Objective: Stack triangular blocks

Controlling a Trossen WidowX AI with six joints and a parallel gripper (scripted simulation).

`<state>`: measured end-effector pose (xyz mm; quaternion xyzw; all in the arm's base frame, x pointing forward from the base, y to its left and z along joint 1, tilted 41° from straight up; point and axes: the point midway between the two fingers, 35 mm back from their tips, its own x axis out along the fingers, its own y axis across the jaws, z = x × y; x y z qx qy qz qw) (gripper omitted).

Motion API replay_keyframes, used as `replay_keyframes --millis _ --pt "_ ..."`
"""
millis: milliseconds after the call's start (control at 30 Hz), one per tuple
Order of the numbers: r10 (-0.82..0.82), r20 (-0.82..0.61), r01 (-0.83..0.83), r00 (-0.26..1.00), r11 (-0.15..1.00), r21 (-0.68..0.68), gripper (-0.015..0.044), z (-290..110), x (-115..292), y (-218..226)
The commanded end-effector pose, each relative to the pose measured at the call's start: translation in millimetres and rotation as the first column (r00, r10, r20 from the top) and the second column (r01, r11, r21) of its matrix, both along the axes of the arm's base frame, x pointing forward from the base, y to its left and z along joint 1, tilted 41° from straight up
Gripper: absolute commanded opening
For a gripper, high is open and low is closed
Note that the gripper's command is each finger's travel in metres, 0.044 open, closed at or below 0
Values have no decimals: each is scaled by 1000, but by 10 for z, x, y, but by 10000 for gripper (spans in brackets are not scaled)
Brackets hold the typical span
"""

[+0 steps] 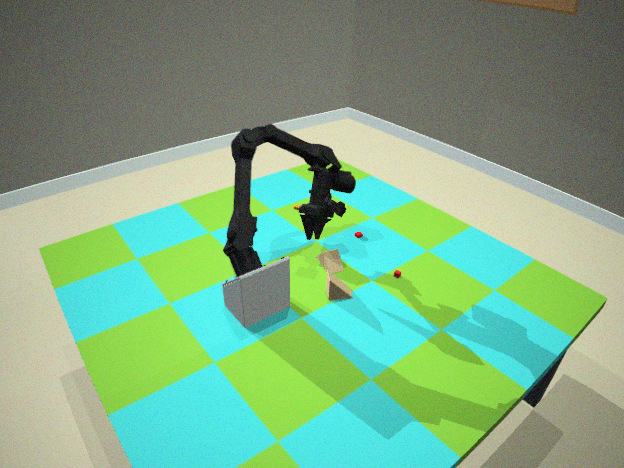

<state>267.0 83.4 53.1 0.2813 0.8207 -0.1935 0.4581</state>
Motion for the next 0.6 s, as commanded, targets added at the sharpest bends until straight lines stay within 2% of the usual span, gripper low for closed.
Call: replay_keyframes --millis 0,233,567 --pt "-476 222 524 851 748 -407 440 152 273 157" --pt "-663 370 751 651 494 -437 440 225 351 220" --pt "-667 373 756 645 487 -437 440 227 353 222"
